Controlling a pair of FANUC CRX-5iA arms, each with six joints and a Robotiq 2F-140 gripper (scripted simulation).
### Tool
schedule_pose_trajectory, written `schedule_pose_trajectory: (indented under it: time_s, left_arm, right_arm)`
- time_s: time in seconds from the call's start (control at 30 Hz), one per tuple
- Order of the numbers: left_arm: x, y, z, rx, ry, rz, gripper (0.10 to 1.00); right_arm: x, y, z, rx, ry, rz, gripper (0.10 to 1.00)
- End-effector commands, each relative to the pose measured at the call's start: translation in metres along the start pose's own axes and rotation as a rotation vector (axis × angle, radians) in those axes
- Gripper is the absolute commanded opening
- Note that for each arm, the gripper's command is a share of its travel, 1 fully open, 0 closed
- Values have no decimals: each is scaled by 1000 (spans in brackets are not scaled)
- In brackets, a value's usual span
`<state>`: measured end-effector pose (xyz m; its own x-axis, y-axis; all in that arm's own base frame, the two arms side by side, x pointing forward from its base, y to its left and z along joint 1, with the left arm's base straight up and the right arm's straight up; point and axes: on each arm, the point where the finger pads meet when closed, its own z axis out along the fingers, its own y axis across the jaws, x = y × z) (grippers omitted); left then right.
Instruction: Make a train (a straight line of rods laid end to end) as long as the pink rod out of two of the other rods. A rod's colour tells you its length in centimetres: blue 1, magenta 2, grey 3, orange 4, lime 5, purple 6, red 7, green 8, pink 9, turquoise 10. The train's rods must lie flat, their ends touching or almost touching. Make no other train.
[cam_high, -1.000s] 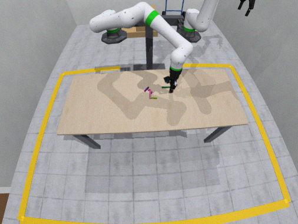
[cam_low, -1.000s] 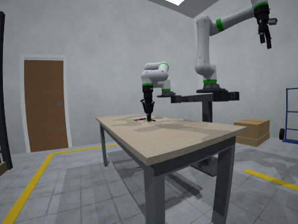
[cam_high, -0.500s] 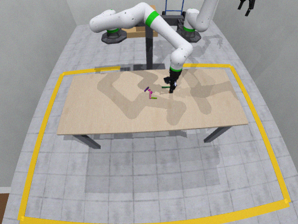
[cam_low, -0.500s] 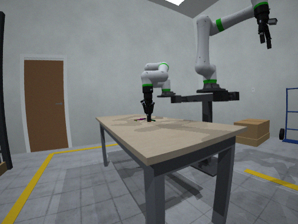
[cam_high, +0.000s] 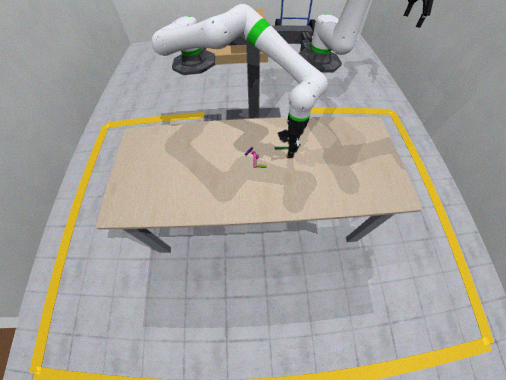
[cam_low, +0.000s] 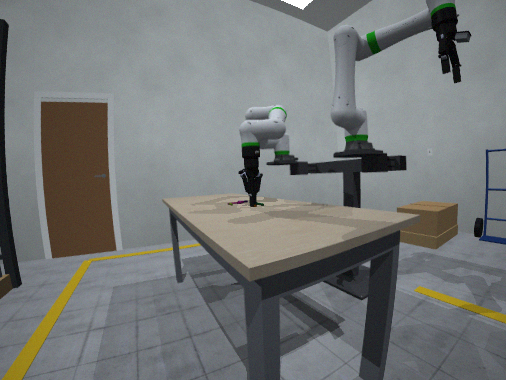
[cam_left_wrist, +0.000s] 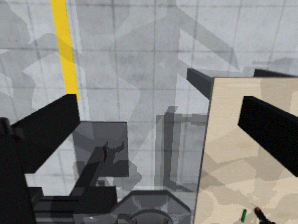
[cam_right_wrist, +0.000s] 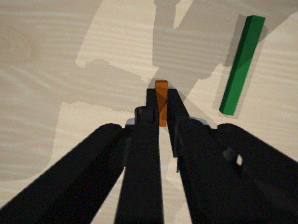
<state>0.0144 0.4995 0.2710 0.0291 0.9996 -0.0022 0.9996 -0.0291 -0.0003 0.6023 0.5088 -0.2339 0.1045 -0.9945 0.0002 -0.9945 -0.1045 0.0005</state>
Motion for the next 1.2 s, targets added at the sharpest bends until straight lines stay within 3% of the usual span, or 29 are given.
schedule_pose_trajectory:
  time_s: [0.0, 0.53, 0.87, 1.17]
  left_arm:
    - [0, 0, -1, 0, 2, 0, 1000]
    - [0, 0, -1, 0, 2, 0, 1000]
    - [0, 0, -1, 0, 2, 0, 1000]
    - [0, 0, -1, 0, 2, 0, 1000]
  right_arm:
    - [-1, -1, -2, 3, -1, 0, 124]
    - [-1, -1, -2, 3, -1, 0, 124]
    - [-1, -1, -2, 3, -1, 0, 210]
    - [-1, -1, -2, 3, -1, 0, 231]
